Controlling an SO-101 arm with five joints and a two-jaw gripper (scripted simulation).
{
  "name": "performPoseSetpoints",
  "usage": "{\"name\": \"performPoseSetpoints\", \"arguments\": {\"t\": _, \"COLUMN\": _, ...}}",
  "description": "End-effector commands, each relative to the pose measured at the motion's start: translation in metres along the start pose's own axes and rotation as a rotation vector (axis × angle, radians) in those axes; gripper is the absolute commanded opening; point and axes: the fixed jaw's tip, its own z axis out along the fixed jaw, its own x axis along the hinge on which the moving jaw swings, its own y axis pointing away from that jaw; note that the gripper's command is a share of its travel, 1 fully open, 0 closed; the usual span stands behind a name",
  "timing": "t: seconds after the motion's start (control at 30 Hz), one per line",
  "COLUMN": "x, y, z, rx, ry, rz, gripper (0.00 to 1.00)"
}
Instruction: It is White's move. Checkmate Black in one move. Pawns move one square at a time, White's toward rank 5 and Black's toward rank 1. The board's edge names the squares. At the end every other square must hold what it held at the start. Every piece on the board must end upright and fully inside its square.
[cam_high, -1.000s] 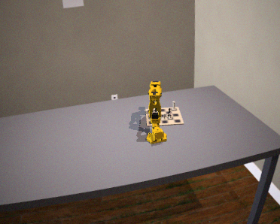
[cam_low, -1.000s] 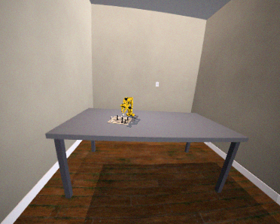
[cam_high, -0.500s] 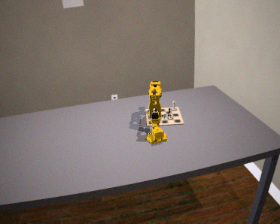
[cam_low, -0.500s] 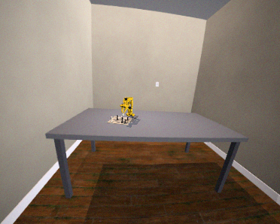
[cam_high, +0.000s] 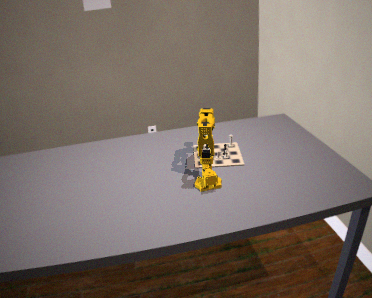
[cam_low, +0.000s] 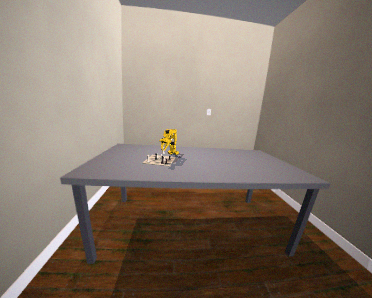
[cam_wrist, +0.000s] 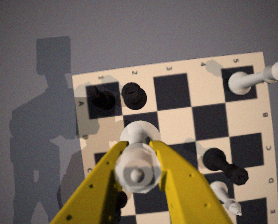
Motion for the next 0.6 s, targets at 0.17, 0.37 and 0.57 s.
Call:
{"name": "performPoseSetpoints", "arguments": {"t": 0.17, "x": 0.011, "y": 0.003, "z": 0.015, "rx": -0.007, "ry": 0.027, "rz": -0.003, "gripper": 0.00}}
{"name": "performPoseSetpoints", "arguments": {"t": 0.37, "x": 0.018, "y": 0.003, "z": 0.025, "rx": -0.007, "ry": 0.028, "rz": -0.003, "gripper": 0.00}}
{"name": "performPoseSetpoints", "arguments": {"t": 0.57, "x": 0.022, "y": 0.003, "z": 0.032, "rx": -0.007, "ry": 0.028, "rz": -0.003, "gripper": 0.00}}
